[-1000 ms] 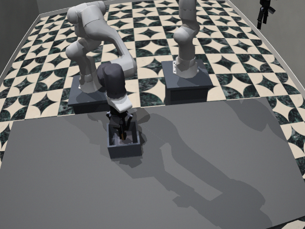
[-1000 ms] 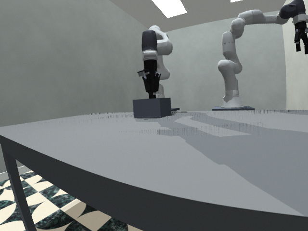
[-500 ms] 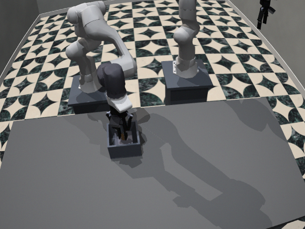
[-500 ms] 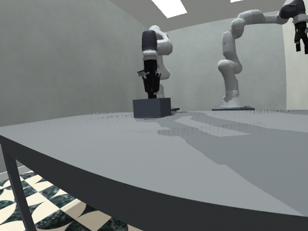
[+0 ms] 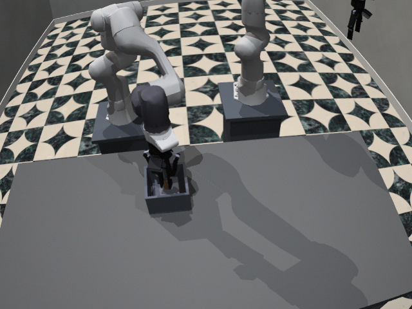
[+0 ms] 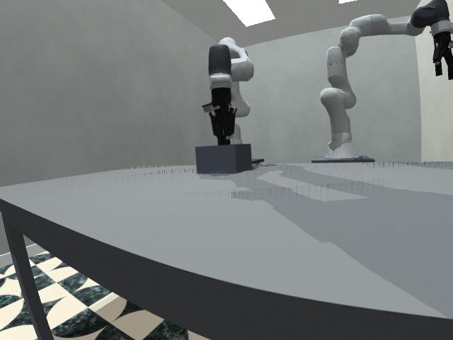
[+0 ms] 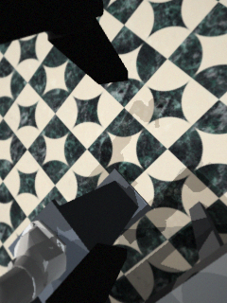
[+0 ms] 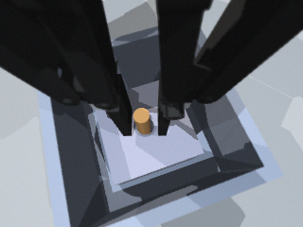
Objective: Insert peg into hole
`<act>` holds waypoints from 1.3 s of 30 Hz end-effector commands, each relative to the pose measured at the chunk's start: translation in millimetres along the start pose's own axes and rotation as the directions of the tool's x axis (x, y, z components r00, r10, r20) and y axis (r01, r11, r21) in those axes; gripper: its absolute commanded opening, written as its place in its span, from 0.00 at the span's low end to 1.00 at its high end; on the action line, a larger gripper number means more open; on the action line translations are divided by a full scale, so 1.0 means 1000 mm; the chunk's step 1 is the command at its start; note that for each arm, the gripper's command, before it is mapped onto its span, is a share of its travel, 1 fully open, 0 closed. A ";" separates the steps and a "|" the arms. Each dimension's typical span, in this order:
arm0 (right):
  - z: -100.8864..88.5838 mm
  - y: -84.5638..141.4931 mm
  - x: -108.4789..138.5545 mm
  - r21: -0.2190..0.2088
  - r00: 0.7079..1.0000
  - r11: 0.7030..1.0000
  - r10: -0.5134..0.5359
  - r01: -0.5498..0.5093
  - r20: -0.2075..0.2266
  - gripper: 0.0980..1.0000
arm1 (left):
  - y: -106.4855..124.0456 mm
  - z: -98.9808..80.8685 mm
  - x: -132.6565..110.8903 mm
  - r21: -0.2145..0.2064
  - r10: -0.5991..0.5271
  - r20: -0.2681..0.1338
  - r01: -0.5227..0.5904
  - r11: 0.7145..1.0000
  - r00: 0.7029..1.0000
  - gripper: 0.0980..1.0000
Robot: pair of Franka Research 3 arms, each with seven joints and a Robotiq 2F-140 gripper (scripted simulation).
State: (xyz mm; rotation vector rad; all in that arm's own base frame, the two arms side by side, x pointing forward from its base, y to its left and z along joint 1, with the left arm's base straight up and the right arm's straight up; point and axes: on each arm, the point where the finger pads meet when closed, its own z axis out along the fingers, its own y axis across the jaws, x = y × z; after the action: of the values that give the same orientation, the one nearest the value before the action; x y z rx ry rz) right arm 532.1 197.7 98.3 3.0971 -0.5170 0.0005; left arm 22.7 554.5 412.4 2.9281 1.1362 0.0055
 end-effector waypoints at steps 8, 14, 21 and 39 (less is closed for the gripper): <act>0.001 0.000 0.000 0.002 1.000 1.000 -0.003 0.003 0.001 0.17 | 0.000 -0.001 -0.001 0.002 -0.006 0.003 0.006 1.000 1.000 1.00; 0.001 0.000 0.000 0.002 1.000 1.000 -0.003 0.003 0.001 0.17 | 0.000 -0.001 -0.001 0.002 -0.006 0.003 0.006 1.000 1.000 1.00; -0.003 0.000 0.000 0.002 1.000 1.000 -0.003 0.003 0.001 0.17 | 0.000 -0.001 -0.001 0.002 -0.006 0.003 0.006 1.000 1.000 1.00; -0.091 0.000 0.000 0.002 1.000 1.000 -0.003 0.003 0.001 0.17 | 0.000 -0.001 -0.001 0.002 -0.006 0.003 0.006 1.000 1.000 1.00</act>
State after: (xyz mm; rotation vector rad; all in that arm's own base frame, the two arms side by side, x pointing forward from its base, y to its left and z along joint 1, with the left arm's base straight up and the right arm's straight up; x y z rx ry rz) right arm 542.9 201.8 178.6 3.1232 -0.4996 0.0471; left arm 22.7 554.5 412.4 2.9281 1.1362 0.0055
